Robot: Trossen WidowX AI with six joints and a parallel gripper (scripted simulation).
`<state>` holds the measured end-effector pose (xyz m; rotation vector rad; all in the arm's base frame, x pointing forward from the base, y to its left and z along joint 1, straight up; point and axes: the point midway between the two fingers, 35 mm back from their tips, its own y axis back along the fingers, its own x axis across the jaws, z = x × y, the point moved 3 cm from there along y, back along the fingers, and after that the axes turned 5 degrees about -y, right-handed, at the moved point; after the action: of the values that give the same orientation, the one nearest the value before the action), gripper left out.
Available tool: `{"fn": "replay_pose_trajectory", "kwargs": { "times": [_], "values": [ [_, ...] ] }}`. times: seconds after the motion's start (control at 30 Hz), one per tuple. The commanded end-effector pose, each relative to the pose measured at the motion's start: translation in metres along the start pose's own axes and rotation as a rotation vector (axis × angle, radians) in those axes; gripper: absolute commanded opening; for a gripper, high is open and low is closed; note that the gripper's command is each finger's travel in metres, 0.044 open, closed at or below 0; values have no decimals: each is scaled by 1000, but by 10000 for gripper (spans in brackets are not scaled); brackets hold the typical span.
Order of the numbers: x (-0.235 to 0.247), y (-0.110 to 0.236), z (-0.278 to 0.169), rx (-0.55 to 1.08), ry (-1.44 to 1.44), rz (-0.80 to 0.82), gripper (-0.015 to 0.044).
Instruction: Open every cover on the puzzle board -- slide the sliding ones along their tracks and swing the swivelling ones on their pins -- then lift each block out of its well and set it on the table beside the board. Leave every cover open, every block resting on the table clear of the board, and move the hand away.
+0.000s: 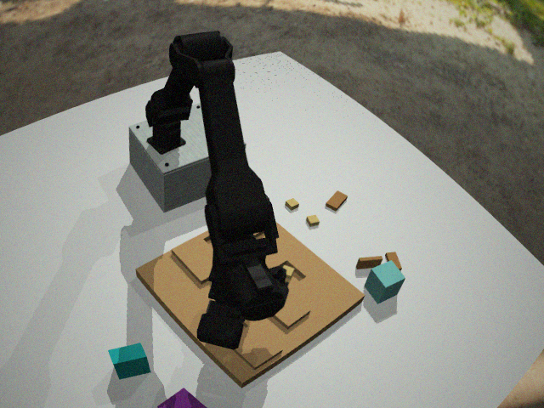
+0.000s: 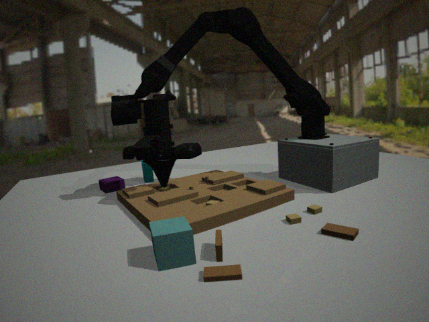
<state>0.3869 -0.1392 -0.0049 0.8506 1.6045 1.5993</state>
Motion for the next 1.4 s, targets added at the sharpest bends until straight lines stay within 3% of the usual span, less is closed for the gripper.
{"fn": "replay_pose_trajectory", "kwargs": {
  "times": [0.0, 1.07, 1.2, 1.37],
  "values": [
    [0, -2, 0, -1, 5, 2, 0],
    [2, 0, -2, 0, 30, 2, 0],
    [2, 1, -2, 0, -122, 2, 0],
    [2, 4, -2, 0, -576, 2, 0]
  ]
}}
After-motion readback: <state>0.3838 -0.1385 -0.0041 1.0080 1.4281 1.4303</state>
